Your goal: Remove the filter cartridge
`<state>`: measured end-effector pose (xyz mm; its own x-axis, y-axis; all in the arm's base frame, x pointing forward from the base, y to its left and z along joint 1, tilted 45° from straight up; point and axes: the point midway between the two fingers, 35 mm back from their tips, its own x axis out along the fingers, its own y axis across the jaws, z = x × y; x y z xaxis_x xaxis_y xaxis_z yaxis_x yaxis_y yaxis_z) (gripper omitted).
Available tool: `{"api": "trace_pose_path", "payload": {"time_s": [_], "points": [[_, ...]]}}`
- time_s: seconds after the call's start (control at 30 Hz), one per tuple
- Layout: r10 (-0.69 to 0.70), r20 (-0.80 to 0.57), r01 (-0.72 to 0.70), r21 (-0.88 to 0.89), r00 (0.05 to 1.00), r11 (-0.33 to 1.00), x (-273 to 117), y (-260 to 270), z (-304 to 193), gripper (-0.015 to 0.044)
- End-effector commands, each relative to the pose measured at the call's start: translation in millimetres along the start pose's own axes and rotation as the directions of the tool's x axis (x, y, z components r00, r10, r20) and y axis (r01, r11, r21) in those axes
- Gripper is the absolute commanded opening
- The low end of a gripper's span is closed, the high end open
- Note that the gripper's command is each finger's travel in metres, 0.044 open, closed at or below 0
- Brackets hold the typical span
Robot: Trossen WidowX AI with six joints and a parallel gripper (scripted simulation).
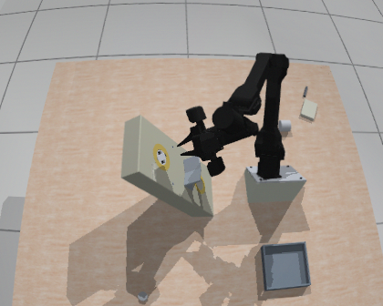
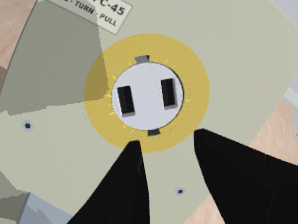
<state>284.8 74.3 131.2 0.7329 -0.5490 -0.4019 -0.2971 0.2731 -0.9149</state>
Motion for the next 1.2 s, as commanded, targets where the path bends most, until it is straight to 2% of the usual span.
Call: {"api": "trace_pose_path", "payload": {"time_s": [0.0,1.17], "points": [[-0.003,-0.008,0.003,-0.016,1.000,1.000,2,1,-2,0.0105],[-0.006,-0.007,0.006,-0.015,1.000,1.000,57,0,-2,0.0105]]}}
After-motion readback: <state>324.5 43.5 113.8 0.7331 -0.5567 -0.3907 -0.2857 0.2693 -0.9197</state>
